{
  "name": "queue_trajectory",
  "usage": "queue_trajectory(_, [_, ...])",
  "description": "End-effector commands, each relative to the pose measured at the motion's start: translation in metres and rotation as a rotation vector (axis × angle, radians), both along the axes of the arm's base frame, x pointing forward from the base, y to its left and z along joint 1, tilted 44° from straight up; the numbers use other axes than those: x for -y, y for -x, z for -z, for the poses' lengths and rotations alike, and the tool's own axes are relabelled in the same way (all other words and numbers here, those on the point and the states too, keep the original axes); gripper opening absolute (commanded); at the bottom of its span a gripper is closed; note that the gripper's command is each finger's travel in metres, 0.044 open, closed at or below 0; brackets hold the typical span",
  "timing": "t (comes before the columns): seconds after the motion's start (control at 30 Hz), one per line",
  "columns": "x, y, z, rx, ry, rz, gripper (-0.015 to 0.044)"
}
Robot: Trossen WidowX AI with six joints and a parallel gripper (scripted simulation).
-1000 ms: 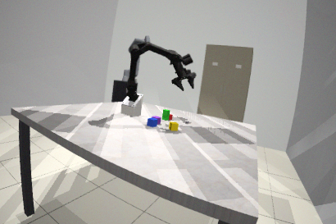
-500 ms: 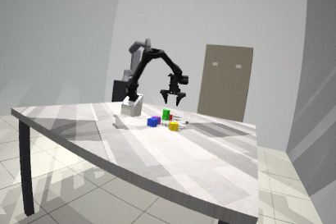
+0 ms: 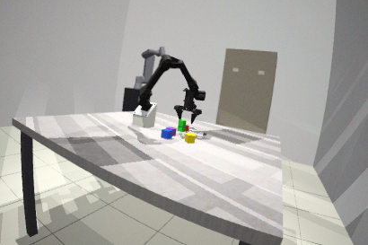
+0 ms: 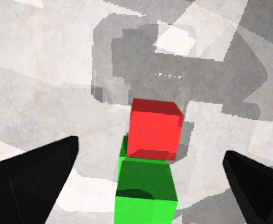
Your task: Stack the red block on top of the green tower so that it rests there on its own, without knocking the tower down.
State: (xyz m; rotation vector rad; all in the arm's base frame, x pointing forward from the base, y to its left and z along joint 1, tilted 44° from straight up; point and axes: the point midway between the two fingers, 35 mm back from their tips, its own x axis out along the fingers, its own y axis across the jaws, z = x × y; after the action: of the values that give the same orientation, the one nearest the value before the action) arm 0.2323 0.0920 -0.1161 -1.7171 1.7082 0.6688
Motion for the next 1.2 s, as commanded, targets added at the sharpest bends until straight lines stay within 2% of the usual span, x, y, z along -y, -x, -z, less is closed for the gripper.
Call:
queue_trajectory(0.0, [0.004,-0.001,0.003,0.001,0.002,-0.01,0.044])
queue_trajectory(1.17, [0.034,-0.003,0.034,0.002,0.004,-0.01,0.044])
